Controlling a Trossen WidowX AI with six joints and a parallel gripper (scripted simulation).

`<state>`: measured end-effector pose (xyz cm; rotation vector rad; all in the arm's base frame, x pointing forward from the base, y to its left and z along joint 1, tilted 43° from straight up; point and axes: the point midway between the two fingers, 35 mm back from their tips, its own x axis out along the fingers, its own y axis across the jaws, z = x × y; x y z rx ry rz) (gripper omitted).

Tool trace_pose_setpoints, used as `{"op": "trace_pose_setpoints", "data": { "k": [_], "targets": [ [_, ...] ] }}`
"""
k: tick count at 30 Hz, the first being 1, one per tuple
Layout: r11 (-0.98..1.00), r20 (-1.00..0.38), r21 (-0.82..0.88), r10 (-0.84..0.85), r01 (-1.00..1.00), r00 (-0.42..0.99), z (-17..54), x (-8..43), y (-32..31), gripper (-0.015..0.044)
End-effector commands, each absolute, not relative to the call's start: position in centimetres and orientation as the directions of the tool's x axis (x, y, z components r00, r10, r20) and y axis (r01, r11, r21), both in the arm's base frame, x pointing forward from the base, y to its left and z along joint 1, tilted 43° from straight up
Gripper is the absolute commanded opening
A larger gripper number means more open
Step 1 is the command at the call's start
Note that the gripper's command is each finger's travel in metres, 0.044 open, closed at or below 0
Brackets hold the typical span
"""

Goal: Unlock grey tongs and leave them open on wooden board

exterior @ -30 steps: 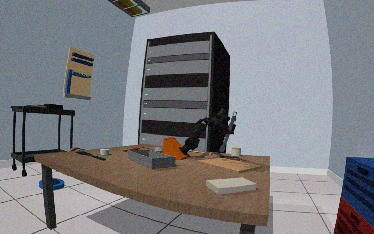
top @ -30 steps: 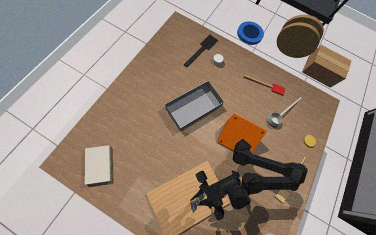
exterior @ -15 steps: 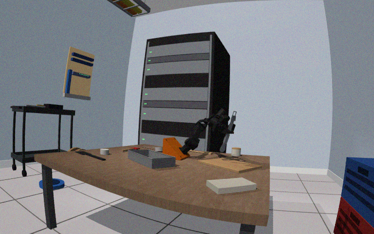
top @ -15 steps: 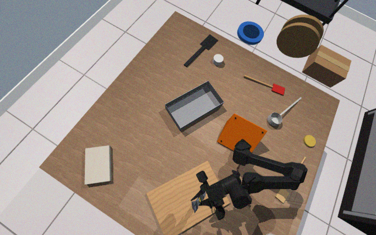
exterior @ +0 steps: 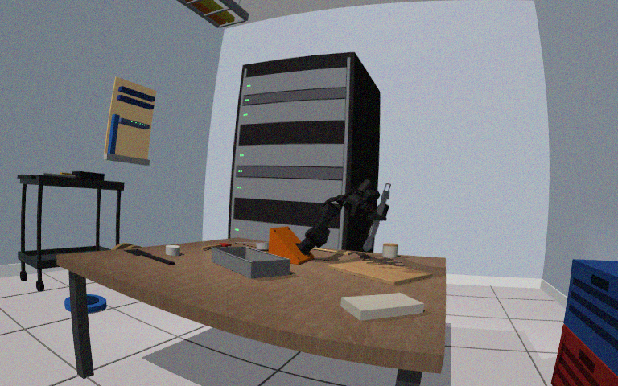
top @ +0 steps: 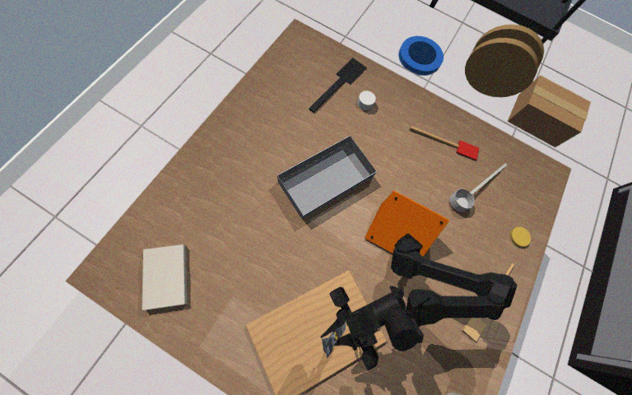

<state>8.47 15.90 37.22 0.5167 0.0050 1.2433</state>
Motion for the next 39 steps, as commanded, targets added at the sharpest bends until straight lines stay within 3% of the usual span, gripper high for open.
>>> {"op": "trace_pose_setpoints", "data": {
  "k": [1,13,39],
  "targets": [
    [0.222,0.278,0.38,0.898,-0.898,0.34,37.4,8.5,15.8,-0.015],
    [0.245,0.224,0.384,0.911,-0.89,0.347,37.5,9.0,16.3,-0.015],
    [0.348,-0.137,0.318,0.937,-0.882,0.32,37.7,10.8,18.7,-0.015]
  ]
}}
